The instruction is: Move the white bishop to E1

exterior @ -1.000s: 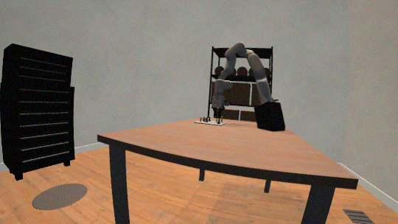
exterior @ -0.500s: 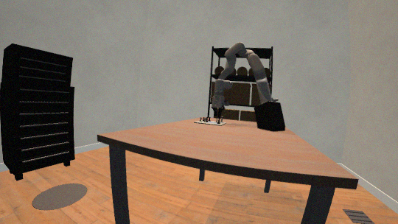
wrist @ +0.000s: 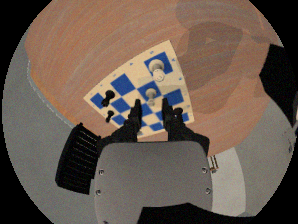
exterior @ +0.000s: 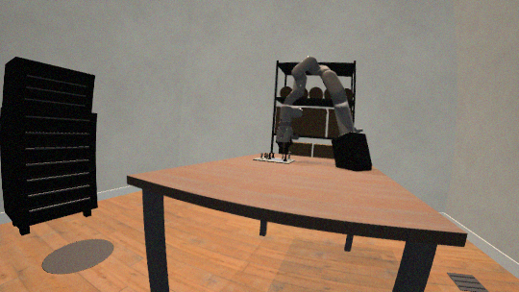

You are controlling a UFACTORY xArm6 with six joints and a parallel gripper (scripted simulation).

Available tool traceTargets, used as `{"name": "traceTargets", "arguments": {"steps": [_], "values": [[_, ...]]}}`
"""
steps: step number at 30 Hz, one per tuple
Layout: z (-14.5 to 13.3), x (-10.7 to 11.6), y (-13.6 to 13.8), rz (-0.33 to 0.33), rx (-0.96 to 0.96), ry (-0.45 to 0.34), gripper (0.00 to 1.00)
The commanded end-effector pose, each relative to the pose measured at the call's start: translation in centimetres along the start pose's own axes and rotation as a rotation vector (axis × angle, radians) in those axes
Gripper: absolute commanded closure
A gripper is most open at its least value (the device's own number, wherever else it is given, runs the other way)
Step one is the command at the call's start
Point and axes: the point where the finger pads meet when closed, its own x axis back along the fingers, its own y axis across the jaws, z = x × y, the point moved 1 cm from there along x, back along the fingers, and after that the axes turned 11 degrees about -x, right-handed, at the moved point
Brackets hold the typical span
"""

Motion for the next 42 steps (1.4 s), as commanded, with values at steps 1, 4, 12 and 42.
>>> {"name": "traceTargets", "arguments": {"steps": [1,4,12,42], "values": [[-0.1,-0.6,-0.1,0.004,0.000,-0.002,0.63],[-0.1,-1.1,-0.1,0.004,0.000,-0.002,0.63],[-0.1,-2.4,-0.1,0.004,0.000,-0.002,0.63],[-0.1,-2.6,-0.1,0.004,0.000,-0.002,0.63]]}}
